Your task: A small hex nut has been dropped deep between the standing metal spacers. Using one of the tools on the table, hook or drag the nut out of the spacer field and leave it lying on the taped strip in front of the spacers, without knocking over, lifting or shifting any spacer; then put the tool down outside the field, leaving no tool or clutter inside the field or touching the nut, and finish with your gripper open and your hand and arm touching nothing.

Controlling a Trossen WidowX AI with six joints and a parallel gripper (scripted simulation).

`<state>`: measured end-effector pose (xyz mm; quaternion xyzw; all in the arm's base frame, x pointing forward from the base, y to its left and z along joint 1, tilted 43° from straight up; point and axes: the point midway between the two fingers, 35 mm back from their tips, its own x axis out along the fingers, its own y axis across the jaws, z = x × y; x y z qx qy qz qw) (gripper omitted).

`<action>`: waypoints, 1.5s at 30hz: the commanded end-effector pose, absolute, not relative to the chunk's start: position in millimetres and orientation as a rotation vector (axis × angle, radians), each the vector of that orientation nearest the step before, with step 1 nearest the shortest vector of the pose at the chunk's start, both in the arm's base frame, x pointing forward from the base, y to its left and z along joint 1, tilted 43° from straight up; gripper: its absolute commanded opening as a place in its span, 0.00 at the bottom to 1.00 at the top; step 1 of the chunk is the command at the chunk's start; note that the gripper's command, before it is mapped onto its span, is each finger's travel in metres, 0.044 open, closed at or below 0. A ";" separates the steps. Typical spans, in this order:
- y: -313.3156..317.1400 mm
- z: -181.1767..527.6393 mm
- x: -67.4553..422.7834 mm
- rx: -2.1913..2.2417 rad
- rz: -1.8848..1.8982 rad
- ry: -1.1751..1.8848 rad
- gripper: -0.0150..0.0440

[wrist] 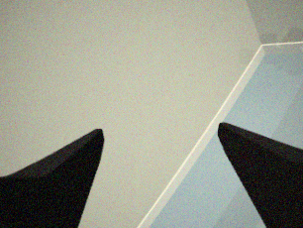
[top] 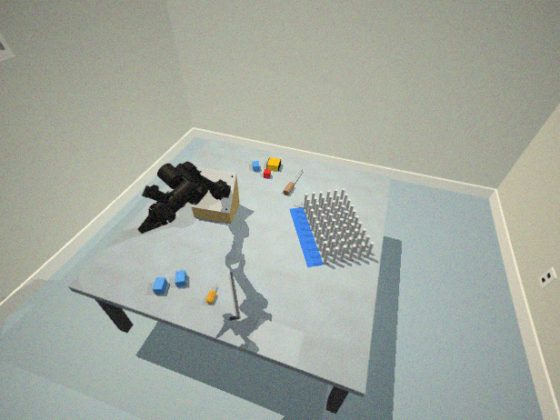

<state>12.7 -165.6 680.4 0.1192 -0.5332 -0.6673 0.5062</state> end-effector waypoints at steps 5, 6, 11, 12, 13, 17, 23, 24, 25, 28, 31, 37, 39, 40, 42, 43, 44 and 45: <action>-180.4 674.0 64.1 0.198 -1.534 -1.196 1.00; -183.7 671.1 79.2 0.174 -1.509 -1.170 1.00; -194.8 651.8 145.4 0.074 -1.403 -1.051 1.00; -196.9 646.1 158.9 0.054 -1.383 -1.024 1.00; -198.8 639.6 173.0 0.035 -1.361 -0.995 1.00; -203.2 608.2 229.9 -0.040 -1.263 -0.878 1.00; -200.9 550.4 304.2 -0.135 -1.112 -0.702 1.00; -199.7 539.8 315.1 -0.150 -1.088 -0.673 1.00; -198.2 528.9 325.6 -0.164 -1.062 -0.644 1.00; -192.3 494.1 355.2 -0.202 -0.984 -0.556 1.00; -184.1 456.7 381.3 -0.236 -0.902 -0.468 1.00; -161.5 375.6 421.4 -0.287 -0.728 -0.292 1.00; -152.3 347.2 430.7 -0.299 -0.669 -0.233 1.00; -147.5 332.8 434.5 -0.304 -0.638 -0.204 1.00; -137.3 303.8 440.5 -0.313 -0.577 -0.145 1.00; -131.9 289.2 442.6 -0.317 -0.547 -0.115 1.00; -126.4 274.6 444.2 -0.320 -0.516 -0.086 1.00; -120.8 259.9 445.2 -0.322 -0.485 -0.056 1.00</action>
